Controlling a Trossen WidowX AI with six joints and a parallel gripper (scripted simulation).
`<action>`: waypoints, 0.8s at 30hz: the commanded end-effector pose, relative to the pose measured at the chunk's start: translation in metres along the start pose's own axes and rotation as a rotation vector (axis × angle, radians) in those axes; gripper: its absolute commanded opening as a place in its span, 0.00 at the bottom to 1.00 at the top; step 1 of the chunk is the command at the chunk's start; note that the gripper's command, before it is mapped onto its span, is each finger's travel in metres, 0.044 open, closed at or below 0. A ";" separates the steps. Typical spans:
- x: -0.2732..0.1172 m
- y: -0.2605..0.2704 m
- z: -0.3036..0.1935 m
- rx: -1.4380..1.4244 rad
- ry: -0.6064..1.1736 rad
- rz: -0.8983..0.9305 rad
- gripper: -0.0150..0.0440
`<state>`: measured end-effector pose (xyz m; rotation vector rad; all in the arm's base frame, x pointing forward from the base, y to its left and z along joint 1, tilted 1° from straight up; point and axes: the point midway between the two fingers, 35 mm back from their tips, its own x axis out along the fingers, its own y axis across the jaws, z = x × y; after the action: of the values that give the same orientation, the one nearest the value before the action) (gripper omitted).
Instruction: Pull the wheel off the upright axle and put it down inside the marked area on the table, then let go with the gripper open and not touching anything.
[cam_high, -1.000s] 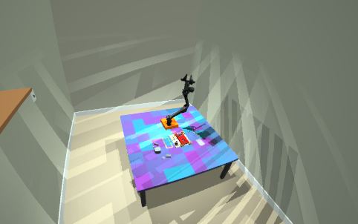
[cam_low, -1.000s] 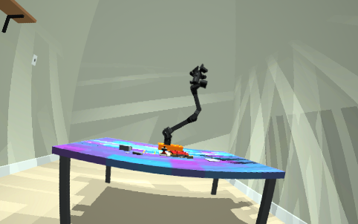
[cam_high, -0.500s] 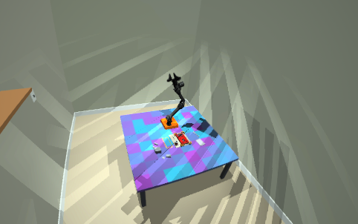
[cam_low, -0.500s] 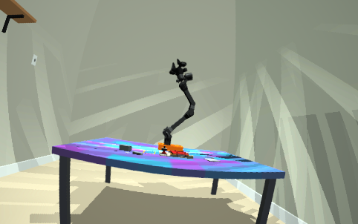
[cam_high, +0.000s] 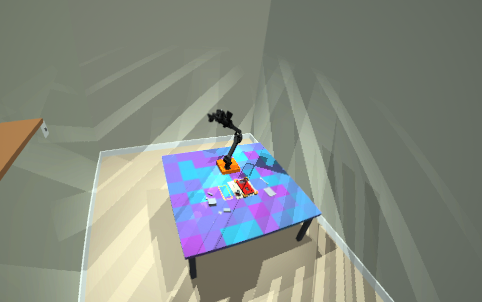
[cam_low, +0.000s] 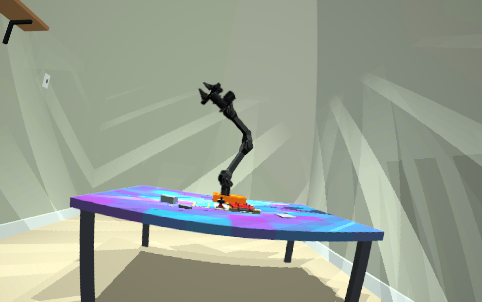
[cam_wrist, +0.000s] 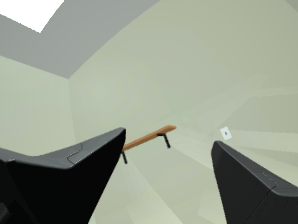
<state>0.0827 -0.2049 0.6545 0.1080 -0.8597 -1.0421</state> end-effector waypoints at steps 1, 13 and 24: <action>0.011 0.005 -0.059 -0.025 0.176 0.026 0.76; -0.010 0.033 -0.238 -0.137 0.702 0.144 0.76; -0.100 0.066 -0.386 -0.348 1.213 0.338 0.76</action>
<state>0.3364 -0.2309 0.4127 0.2726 0.2155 -0.6984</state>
